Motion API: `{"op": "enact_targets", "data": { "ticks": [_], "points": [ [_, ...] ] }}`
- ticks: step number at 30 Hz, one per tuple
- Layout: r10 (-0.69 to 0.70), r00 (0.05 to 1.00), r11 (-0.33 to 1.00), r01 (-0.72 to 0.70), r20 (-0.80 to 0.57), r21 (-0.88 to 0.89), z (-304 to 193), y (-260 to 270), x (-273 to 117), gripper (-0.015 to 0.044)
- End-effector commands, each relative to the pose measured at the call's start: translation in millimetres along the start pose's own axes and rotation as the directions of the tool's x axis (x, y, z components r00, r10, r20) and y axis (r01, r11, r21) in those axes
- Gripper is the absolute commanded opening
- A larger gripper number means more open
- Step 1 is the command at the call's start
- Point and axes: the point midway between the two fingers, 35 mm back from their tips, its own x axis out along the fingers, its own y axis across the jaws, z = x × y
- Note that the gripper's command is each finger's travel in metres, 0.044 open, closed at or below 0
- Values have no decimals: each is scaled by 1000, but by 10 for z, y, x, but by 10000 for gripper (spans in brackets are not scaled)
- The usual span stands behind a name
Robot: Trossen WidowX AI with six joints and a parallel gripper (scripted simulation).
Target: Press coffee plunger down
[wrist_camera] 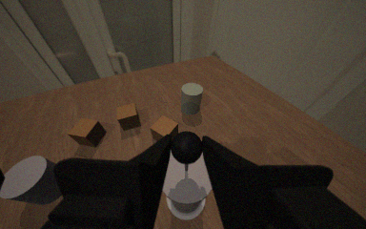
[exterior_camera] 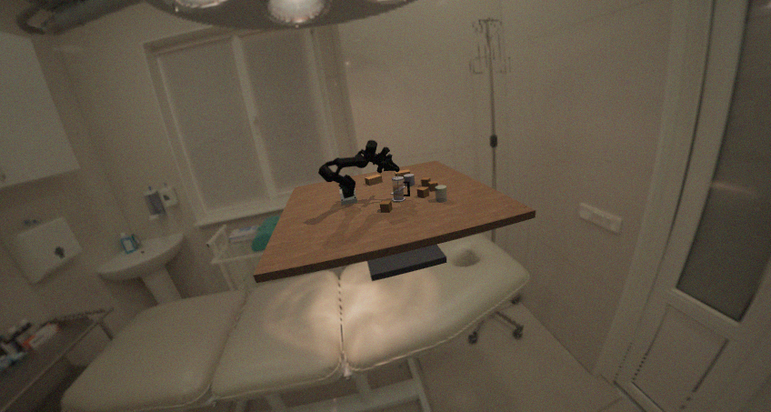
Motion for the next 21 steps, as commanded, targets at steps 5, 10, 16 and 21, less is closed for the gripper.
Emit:
{"op": "enact_targets", "data": {
  "ticks": [5, 10, 16, 21],
  "points": [
    [-13, 1000, 999, 12, -13, -44, -221, -12, 110, 119],
    [-14, 1000, 999, 14, -10, -45, -216, -25, 146, 119],
    [-15, 1000, 999, 15, -10, -44, -198, -19, 164, 119],
    [-15, 1000, 999, 15, -10, -44, -192, -12, 170, 119]
  ]
}}
